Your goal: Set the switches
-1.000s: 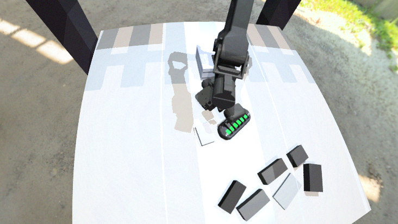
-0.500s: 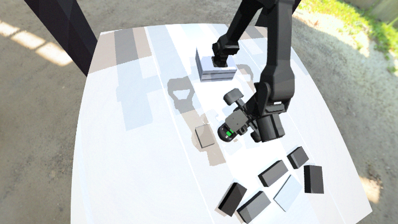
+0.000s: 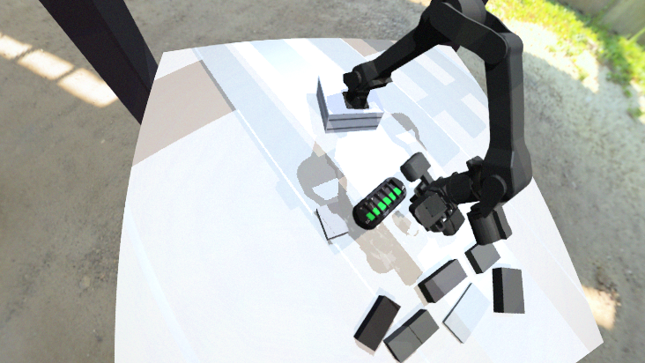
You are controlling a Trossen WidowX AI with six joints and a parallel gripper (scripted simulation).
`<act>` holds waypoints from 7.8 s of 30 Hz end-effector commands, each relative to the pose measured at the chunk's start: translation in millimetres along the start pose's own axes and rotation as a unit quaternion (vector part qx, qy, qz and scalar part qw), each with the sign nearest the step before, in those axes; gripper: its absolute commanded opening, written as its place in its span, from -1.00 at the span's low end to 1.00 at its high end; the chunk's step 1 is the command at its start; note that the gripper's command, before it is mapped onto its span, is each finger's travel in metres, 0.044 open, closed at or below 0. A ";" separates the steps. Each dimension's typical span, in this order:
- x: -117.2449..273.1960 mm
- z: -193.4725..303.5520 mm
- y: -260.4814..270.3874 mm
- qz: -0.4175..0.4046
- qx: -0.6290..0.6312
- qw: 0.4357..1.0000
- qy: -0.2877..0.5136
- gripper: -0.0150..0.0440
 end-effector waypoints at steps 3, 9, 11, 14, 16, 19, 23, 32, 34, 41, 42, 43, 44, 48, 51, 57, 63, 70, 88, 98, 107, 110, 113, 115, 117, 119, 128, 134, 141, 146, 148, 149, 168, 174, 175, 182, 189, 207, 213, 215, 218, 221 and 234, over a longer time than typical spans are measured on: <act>2.2 0.4 4.4 0.004 -0.004 1.000 -0.006 -0.49; 2.5 -1.6 3.2 0.001 -0.002 1.000 -0.001 -0.49; 4.5 -9.9 -4.1 -0.015 -0.002 1.000 0.002 -0.49; 8.1 -28.0 -22.2 -0.051 -0.002 0.999 0.008 -0.49; 9.7 -39.0 -35.0 -0.076 -0.002 0.997 0.008 -0.49; 10.8 -53.5 -54.8 -0.112 -0.003 0.994 0.005 -0.49; 10.8 -63.7 -71.4 -0.141 -0.003 0.990 -0.002 -0.49; 5.5 -63.9 -69.6 -0.141 -0.003 0.990 -0.002 -0.49; 2.4 -63.9 -68.6 -0.141 -0.003 0.990 -0.002 -0.49; -8.4 -64.0 -65.3 -0.141 -0.003 0.990 -0.002 -0.49; -9.9 -64.0 -64.9 -0.141 -0.003 0.990 -0.002 -0.49; -11.4 -64.0 -64.5 -0.141 -0.003 0.990 -0.002 -0.49; -13.0 -64.0 -64.0 -0.141 -0.003 0.990 -0.002 -0.49; -19.1 -63.9 -62.5 -0.141 -0.003 0.990 -0.002 -0.49; -23.8 -63.8 -61.4 -0.141 -0.003 0.990 -0.002 -0.49; -30.3 -63.7 -59.7 -0.141 -0.003 0.990 -0.002 -0.49; -32.4 -63.7 -59.1 -0.141 -0.003 0.990 -0.002 -0.49; -32.4 -63.7 -59.1 -0.141 -0.003 0.990 -0.002 -0.49; -32.4 -63.7 -59.1 -0.141 -0.003 0.990 -0.002 -0.49; -32.4 -63.7 -59.1 -0.141 -0.003 0.990 -0.002 -0.49; -32.4 -63.7 -59.1 -0.141 -0.003 0.990 -0.002 -0.49; -29.1 -64.2 -59.3 -0.141 -0.005 0.990 -0.003 -0.49; 1.4 -64.1 -68.0 -0.141 -0.004 0.990 -0.002 -0.49; 10.8 -63.7 -71.4 -0.141 -0.003 0.990 -0.002 -0.49; 10.8 -63.7 -71.4 -0.141 -0.003 0.990 -0.002 -0.49; 10.8 -63.7 -71.4 -0.141 -0.003 0.990 -0.002 -0.49; 10.7 -53.7 -82.9 -0.140 -0.003 0.990 -0.001 -0.49; 11.6 -54.7 -81.4 -0.141 -0.001 0.990 -0.003 -0.49; 11.2 -53.6 -82.9 -0.140 -0.002 0.990 -0.001 -0.49; 11.2 -53.6 -82.9 -0.140 -0.002 0.990 -0.001 -0.49; 11.2 -53.6 -82.9 -0.140 -0.002 0.990 -0.001 -0.49; 11.2 -53.6 -82.9 -0.140 -0.002 0.990 -0.001 -0.49; 11.2 -53.6 -82.9 -0.140 -0.002 0.990 -0.001 -0.49; 10.0 -53.3 -78.2 -0.141 -0.002 0.990 -0.001 -0.49; 8.5 -53.1 -72.4 -0.141 -0.002 0.990 -0.001 -0.49; -3.8 -51.3 -32.3 -0.142 -0.002 0.990 -0.001 -0.49; -3.8 -51.3 -32.3 -0.142 -0.002 0.990 -0.001 -0.49; 25.7 -51.3 -41.2 -0.139 0.000 0.990 -0.002 -0.14; 42.9 -50.7 -47.9 -0.138 0.001 0.990 -0.002 0.40; 42.9 -50.7 -47.9 -0.138 0.001 0.990 -0.002 0.58; 42.9 -50.7 -47.9 -0.138 0.001 0.990 -0.002 0.49; 42.9 -50.7 -47.9 -0.138 0.001 0.990 -0.002 0.22; 42.9 -50.7 -47.9 -0.138 0.001 0.990 -0.002 -0.49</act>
Point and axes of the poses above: the point midway between the two fingers, 35 mm back from their tips, its own x axis back along the fingers, its own y axis across the jaws, z = x × y, the point moved 8 cm from there along x, back along the fingers, and after that the axes turned 3 degrees about -x, right-handed, at the moved point
